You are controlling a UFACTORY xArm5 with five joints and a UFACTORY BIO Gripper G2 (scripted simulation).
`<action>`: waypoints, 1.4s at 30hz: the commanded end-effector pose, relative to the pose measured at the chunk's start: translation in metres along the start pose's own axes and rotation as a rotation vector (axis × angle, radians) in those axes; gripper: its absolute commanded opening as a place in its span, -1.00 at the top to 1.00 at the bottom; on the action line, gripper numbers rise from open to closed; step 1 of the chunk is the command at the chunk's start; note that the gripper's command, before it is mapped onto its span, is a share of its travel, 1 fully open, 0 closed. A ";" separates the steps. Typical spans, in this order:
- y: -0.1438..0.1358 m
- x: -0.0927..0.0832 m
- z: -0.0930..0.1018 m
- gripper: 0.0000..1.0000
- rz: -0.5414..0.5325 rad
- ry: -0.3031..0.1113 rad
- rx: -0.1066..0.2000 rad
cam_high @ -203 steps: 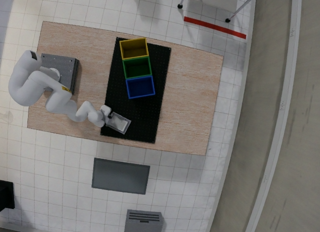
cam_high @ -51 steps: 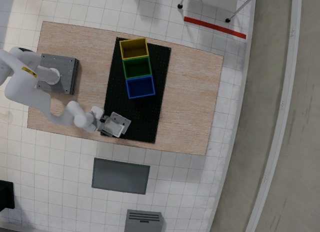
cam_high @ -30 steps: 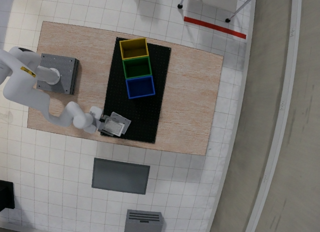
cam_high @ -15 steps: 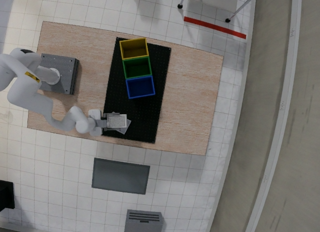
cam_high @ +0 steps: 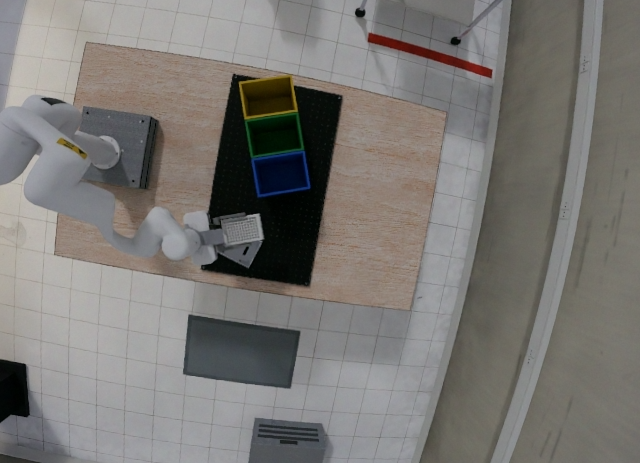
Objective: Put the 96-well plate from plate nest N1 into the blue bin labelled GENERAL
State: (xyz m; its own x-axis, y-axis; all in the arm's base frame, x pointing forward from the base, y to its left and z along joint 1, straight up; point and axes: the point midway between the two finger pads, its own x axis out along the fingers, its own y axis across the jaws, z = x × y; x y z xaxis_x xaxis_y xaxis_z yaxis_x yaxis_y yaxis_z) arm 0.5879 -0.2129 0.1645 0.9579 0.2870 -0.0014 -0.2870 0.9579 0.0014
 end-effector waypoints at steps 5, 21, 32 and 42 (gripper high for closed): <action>0.014 0.015 0.001 1.00 0.000 0.002 -0.007; 0.047 0.047 -0.001 1.00 0.000 0.002 -0.007; 0.074 0.073 -0.002 1.00 0.000 0.002 -0.007; 0.093 0.091 -0.003 1.00 0.000 0.002 -0.007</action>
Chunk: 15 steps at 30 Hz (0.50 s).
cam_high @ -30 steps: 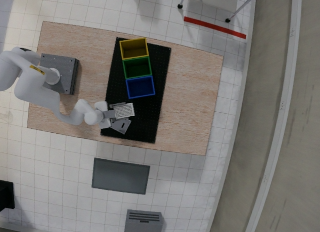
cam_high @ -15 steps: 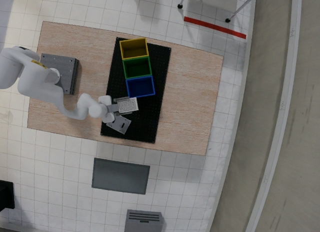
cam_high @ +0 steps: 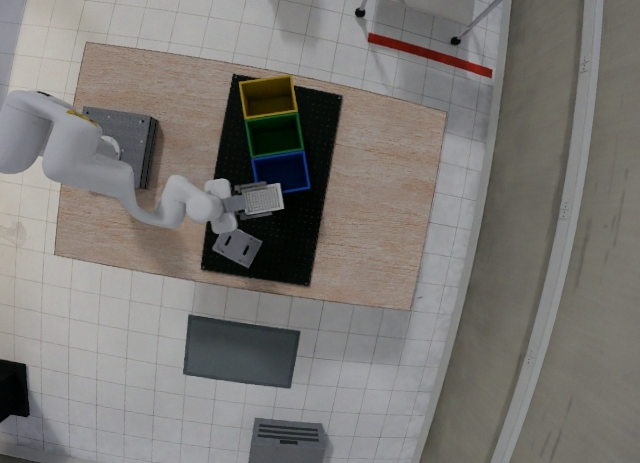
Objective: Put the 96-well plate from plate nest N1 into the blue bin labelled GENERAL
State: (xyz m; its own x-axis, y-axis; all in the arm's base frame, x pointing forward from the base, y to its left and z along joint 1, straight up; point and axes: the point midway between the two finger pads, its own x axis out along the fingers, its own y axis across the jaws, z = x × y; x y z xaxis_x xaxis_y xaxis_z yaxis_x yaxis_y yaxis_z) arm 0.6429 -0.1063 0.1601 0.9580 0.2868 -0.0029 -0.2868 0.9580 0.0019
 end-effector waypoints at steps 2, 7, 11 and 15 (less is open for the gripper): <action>0.011 0.013 0.001 1.00 0.000 0.000 -0.007; 0.023 0.024 0.001 1.00 0.000 0.000 -0.007; 0.028 0.029 0.001 1.00 0.000 0.000 -0.007; 0.038 0.038 0.000 1.00 0.000 0.000 -0.007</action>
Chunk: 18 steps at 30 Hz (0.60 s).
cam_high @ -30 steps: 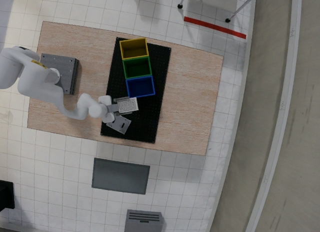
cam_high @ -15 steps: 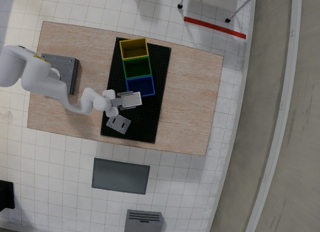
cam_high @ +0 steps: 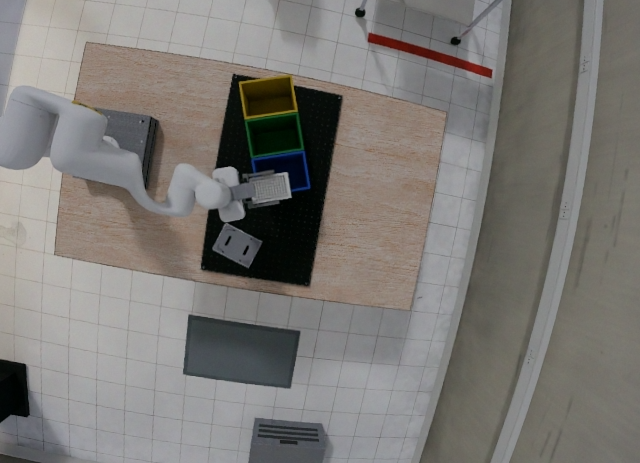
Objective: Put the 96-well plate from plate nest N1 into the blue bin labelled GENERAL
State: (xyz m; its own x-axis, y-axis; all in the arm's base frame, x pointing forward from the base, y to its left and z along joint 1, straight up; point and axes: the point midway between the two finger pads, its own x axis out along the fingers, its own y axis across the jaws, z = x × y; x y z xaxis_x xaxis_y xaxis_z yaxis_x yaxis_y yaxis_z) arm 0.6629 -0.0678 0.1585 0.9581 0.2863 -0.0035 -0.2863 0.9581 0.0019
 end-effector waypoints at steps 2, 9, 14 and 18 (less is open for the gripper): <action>0.012 0.012 0.002 1.00 0.001 0.000 -0.007; 0.028 0.029 0.001 1.00 0.001 -0.001 -0.007; 0.036 0.036 0.000 1.00 0.001 -0.001 -0.007; 0.044 0.044 0.000 1.00 0.001 -0.001 -0.007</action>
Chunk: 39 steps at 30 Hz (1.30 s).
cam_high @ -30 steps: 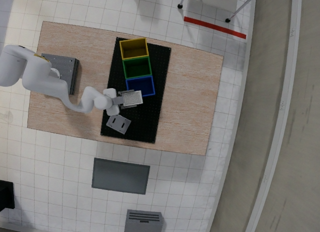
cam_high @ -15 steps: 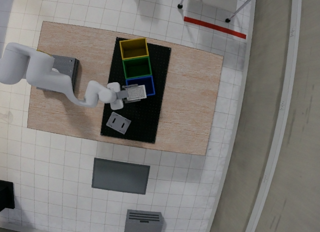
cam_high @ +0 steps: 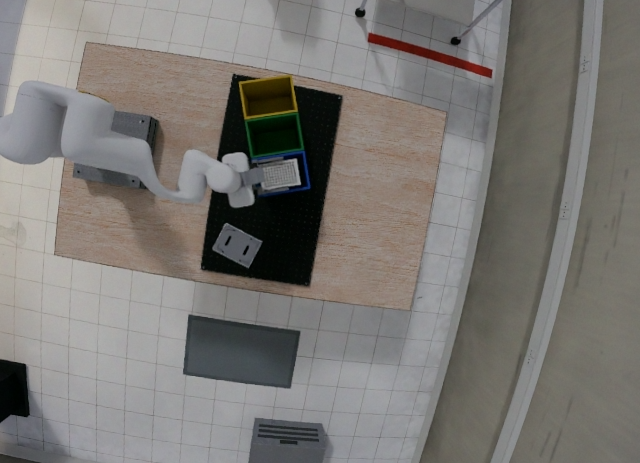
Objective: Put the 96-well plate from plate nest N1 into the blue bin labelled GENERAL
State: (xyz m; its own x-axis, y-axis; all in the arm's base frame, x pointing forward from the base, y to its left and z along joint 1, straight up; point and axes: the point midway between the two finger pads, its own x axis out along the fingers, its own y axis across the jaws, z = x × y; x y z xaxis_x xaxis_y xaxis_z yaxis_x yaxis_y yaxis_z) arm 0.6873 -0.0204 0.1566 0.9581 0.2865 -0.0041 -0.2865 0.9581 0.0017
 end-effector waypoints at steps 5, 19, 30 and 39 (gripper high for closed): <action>0.006 0.007 0.002 1.00 0.000 -0.001 -0.007; 0.006 0.007 0.002 1.00 0.000 -0.001 -0.007; 0.005 0.007 0.002 1.00 0.000 -0.001 -0.007; 0.005 0.006 -0.003 1.00 0.000 -0.001 -0.007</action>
State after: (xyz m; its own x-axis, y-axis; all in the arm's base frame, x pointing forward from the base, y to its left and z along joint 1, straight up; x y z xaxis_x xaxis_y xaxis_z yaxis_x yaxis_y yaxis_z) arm 0.6913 -0.0136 0.1556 0.9580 0.2868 -0.0034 -0.2868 0.9580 0.0014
